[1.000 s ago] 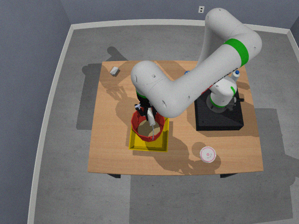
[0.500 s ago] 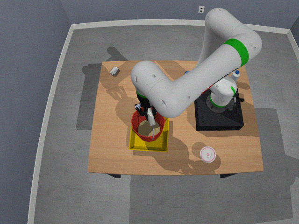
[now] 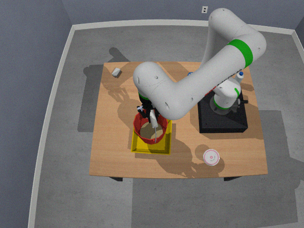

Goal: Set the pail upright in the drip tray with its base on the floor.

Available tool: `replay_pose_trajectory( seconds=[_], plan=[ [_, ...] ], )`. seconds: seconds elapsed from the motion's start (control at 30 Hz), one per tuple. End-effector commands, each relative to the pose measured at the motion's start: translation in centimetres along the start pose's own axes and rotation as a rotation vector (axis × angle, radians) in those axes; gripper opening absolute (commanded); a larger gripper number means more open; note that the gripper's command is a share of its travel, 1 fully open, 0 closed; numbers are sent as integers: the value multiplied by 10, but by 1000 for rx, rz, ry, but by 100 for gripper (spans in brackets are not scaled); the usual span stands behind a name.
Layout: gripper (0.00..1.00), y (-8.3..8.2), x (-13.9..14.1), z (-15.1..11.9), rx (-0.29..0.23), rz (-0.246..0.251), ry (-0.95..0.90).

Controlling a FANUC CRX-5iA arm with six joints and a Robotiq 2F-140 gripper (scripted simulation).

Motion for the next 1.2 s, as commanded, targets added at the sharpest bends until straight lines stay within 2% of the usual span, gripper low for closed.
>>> replay_pose_trajectory(
  seconds=[0.0,0.83,1.17],
  plan=[
    [10,-1,0,0,0,2,0],
    [10,5,0,0,0,2,0],
    [10,12,0,0,0,2,0]
  ],
)
Point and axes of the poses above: the point where the finger pads meet when closed, its own y axis out along the fingers, its own x axis across the jaws, z = x × y, the point moved 10 cm from there along -y, back along the fingers, and after that the axes turned 4 degrees about -y, right-handed, at the moved point
